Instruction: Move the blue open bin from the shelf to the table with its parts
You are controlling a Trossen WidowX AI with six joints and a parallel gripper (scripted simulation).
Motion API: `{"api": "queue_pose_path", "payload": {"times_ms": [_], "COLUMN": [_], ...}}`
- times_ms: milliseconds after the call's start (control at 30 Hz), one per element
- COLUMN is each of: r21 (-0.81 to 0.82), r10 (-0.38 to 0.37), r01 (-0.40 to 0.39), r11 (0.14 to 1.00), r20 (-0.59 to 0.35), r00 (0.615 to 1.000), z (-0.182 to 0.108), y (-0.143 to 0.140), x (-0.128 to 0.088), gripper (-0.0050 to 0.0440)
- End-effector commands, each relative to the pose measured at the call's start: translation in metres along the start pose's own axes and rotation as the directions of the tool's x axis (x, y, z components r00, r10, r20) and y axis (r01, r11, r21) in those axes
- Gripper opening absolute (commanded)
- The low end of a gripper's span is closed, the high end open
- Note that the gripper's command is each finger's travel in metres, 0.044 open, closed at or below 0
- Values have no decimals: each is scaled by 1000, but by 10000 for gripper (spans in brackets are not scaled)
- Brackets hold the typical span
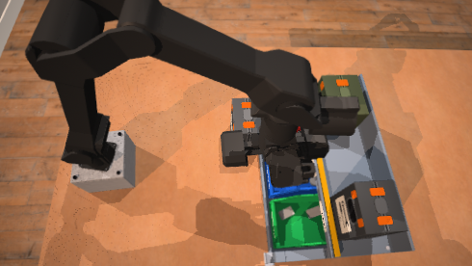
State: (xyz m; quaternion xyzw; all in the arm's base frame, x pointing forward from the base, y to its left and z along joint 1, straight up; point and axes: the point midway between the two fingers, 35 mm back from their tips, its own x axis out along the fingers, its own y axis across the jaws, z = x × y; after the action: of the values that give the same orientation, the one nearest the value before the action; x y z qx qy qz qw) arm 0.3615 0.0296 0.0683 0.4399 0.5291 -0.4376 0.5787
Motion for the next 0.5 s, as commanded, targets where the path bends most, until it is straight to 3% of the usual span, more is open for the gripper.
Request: {"api": "queue_pose_path", "payload": {"times_ms": [0,467], "r21": [36,36], "r10": [-21,-21], "r01": [23,22], "r11": [999,999], "r20": [-45,-43], "r00": [999,999], "z": [1,2], "y": [3,3], "x": [-7,-10], "gripper": [440,440]}}
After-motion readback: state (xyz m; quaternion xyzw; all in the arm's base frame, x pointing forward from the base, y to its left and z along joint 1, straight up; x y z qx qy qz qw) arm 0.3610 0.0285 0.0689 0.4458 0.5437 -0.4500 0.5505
